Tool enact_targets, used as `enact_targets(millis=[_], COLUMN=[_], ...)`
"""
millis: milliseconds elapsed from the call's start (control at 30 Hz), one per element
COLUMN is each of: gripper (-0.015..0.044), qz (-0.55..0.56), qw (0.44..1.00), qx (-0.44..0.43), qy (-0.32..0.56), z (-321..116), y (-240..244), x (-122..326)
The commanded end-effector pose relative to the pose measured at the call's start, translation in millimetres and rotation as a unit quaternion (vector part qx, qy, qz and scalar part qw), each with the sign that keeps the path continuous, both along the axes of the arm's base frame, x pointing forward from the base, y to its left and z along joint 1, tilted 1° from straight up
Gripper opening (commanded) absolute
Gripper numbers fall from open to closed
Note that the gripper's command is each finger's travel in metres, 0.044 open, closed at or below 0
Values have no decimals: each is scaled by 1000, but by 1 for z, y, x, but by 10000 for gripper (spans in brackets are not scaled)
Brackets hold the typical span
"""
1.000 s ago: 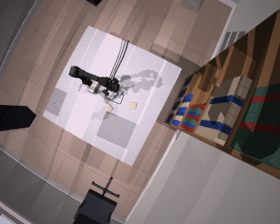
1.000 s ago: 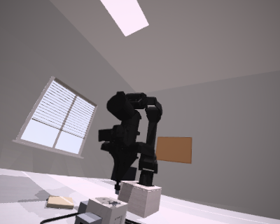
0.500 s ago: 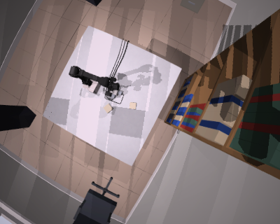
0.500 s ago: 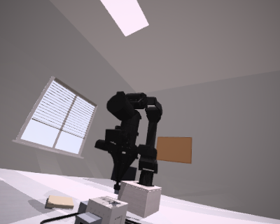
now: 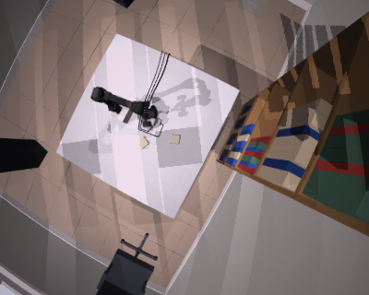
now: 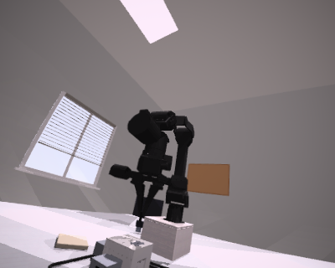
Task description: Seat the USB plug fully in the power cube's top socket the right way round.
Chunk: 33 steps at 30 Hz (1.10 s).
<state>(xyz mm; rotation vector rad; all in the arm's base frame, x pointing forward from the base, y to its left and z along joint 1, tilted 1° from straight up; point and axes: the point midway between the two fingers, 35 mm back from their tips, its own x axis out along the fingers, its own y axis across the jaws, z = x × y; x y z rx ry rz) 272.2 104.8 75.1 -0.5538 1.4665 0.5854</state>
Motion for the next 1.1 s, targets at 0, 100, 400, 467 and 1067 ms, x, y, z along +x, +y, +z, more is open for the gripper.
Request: enact_targets(millis=[0, 100, 400, 467, 1067], gripper=[0, 0, 0, 0, 0], qz=[62, 101, 217, 243, 462], qw=[998, 995, 976, 970, 887], qx=[-1, -2, -4, -4, -8], qy=[-1, -2, -5, -6, -12], z=[0, 0, 0, 0, 0], y=[0, 0, 0, 0, 0], x=[0, 0, 0, 0, 0])
